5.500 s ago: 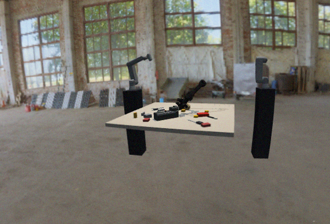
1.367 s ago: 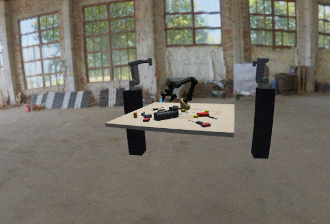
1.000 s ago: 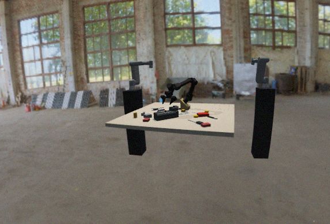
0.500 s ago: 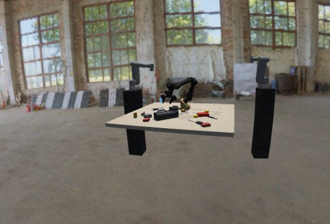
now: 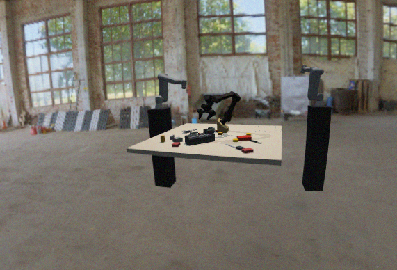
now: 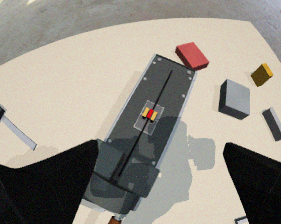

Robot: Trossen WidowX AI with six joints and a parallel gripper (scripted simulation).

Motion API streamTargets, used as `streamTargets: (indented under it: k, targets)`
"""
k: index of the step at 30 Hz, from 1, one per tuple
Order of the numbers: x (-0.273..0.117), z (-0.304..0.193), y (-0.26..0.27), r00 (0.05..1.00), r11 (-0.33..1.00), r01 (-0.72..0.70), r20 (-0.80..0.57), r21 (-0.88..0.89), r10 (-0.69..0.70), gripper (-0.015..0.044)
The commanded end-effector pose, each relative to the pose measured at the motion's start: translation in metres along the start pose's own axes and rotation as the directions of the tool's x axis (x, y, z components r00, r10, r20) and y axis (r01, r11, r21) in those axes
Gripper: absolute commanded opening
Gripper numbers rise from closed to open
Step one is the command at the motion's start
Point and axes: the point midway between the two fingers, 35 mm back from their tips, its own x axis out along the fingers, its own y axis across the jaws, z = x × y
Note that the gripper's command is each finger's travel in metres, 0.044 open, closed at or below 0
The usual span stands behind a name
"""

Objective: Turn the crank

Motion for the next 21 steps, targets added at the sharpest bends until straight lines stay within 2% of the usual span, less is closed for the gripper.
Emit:
streamTargets:
  k: [1,21]
  targets:
    - [-0.008,-0.013,0.012,0.999,0.997,0.048,-0.005,0.06,-0.047,0.044]
    - [-0.056,-0.078,0.054,0.965,0.912,0.224,0.052,0.342,-0.257,0.044]
